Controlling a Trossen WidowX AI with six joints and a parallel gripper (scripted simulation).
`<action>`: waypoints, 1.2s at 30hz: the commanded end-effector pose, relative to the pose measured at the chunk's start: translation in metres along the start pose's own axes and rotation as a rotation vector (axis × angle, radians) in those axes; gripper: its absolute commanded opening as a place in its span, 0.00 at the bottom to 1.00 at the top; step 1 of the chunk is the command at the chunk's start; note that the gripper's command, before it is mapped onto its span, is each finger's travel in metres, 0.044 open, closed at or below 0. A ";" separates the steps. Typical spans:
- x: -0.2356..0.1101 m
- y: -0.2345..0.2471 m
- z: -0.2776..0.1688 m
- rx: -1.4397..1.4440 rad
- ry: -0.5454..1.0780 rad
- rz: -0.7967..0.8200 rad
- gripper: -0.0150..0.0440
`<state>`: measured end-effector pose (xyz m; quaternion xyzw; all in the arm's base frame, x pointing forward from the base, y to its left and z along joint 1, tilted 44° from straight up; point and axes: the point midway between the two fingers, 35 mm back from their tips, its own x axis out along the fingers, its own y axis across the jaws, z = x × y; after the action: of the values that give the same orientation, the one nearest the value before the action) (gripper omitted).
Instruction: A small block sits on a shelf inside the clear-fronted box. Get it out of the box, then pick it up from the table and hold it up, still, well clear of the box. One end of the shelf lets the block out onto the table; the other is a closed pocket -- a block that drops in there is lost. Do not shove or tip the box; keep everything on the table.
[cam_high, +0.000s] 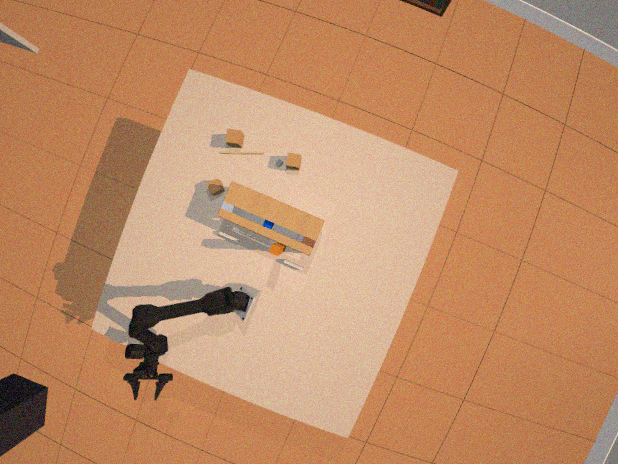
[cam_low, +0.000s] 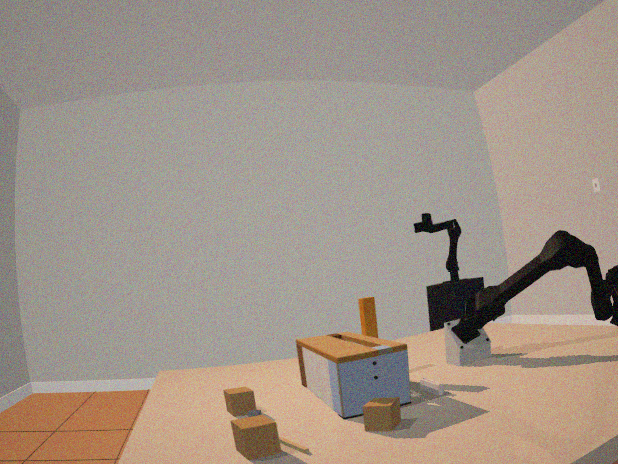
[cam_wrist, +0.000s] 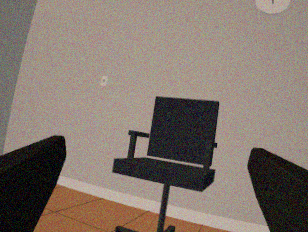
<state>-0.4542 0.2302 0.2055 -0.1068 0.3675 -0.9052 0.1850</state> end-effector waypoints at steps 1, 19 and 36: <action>-0.044 -0.042 -0.002 0.004 0.101 -0.122 0.93; -0.282 -0.163 0.033 0.005 0.543 -0.695 0.93; -0.527 -0.158 0.146 -0.046 0.978 -1.267 0.93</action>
<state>-0.0163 0.4684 0.3776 0.0951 0.3036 -0.8089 -0.4944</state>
